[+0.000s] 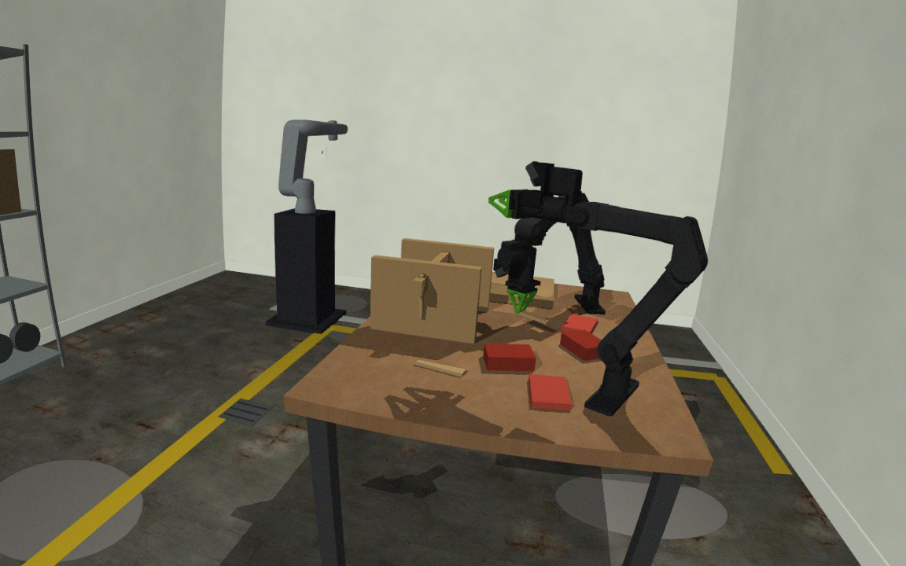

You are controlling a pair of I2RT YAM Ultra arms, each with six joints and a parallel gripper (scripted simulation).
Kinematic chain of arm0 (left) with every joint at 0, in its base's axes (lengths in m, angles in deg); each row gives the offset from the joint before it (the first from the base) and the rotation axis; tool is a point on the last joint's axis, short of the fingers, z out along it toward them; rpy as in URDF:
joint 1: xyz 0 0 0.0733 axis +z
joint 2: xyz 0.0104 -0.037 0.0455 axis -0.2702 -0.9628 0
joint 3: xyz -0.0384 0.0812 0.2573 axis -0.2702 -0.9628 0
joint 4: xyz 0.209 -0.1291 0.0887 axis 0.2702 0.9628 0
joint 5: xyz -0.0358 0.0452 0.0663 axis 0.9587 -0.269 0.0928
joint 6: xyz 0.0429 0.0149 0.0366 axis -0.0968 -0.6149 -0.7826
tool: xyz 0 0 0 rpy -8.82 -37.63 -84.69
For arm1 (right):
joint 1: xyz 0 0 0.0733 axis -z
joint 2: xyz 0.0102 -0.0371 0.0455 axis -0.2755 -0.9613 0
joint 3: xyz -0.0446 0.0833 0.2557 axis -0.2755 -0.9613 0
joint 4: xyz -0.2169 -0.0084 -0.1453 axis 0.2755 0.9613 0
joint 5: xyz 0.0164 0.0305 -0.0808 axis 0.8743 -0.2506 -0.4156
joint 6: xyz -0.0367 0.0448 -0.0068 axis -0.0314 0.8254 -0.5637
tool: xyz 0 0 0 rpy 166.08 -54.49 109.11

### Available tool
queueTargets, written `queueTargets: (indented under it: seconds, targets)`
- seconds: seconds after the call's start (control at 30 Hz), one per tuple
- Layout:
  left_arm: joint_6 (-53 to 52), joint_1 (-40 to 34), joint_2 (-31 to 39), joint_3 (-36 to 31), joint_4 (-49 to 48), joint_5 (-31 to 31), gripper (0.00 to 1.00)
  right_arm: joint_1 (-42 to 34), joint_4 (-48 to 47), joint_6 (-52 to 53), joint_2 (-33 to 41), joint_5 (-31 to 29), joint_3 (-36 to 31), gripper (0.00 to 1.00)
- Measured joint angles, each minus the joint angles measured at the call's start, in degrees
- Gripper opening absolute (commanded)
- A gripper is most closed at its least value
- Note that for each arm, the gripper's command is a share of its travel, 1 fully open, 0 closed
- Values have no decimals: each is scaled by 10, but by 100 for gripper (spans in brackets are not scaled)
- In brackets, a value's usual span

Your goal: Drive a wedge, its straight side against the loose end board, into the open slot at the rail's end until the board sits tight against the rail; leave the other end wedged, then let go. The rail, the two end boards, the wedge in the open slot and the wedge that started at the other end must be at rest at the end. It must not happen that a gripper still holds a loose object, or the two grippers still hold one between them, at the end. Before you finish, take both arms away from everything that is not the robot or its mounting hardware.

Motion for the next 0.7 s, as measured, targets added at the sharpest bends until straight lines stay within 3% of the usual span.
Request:
queueTargets:
  seconds: [0.7]
  targets:
    - [0,0,0,0,0,0,46,8,39,-31,16,-7,45,1]
